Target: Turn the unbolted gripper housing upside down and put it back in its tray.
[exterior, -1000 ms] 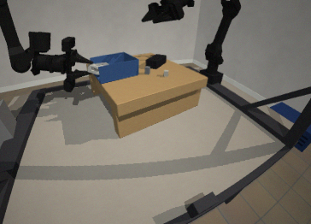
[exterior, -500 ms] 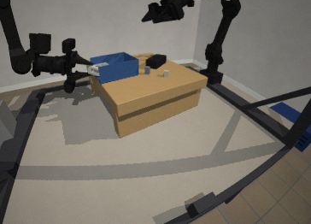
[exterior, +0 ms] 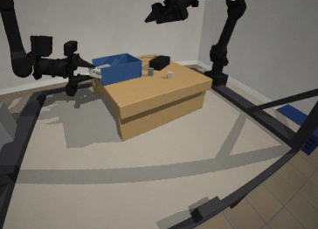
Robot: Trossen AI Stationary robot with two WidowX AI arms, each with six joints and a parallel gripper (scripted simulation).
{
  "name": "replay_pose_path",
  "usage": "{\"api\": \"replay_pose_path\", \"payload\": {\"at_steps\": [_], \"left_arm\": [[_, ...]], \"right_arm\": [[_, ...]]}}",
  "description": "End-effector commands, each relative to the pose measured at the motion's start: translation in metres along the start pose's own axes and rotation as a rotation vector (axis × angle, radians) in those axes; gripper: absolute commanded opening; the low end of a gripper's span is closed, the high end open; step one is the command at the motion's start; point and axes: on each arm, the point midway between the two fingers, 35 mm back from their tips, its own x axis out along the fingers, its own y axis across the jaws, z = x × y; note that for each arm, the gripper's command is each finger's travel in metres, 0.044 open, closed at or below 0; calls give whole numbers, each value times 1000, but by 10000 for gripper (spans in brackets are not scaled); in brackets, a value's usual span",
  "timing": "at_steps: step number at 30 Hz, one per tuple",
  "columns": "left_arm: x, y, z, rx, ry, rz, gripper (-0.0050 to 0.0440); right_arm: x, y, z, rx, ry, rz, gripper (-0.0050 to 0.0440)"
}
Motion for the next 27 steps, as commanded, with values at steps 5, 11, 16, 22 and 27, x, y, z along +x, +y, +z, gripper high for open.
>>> {"api": "replay_pose_path", "payload": {"at_steps": [5,11,16,22,27], "left_arm": [[1,-1,0,5,3,-11,167],[1,-2,1,10,-2,-13,191],[1,-2,1,10,-2,-13,218],[1,-2,1,10,-2,-13,218],[1,-2,1,10,-2,-13,218]], "right_arm": [[-7,-1,8,-3,-26,-4,436],[-7,-1,8,-3,-26,-4,436],[-7,-1,8,-3,-26,-4,436],[-7,-1,8,-3,-26,-4,436],[-7,-1,8,-3,-26,-4,436]]}}
